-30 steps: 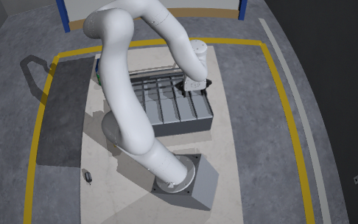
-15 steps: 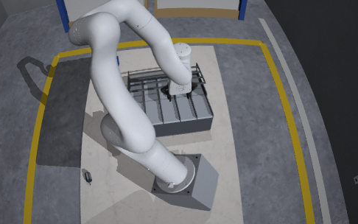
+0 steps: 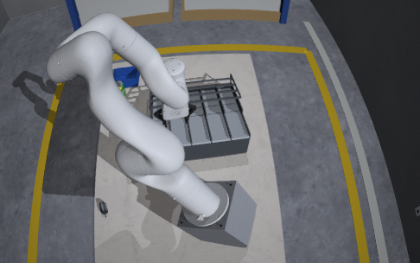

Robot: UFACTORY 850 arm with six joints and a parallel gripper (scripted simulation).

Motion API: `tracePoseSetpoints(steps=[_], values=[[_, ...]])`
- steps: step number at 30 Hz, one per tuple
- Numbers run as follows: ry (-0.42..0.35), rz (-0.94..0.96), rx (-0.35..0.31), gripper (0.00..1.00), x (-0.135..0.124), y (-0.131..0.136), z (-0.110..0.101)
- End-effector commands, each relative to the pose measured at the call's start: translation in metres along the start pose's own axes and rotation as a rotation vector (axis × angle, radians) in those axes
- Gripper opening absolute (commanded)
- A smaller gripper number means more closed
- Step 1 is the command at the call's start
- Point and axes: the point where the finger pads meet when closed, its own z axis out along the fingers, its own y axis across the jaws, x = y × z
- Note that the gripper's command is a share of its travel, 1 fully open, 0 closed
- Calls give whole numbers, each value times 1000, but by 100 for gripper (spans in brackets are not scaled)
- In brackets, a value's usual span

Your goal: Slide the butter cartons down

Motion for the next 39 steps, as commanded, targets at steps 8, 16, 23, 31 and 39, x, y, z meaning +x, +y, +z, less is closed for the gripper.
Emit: tracePoseSetpoints(steps=[8,16,23,31,39], values=[[-2,-6,-19,90,14,-119,7],[-1,-20,-23,90,20,-195,12],[-1,-20,-23,90,22,-206,13],[20,-28,12,90,19,-199,26],[20,-28,12,90,20,-200,58]])
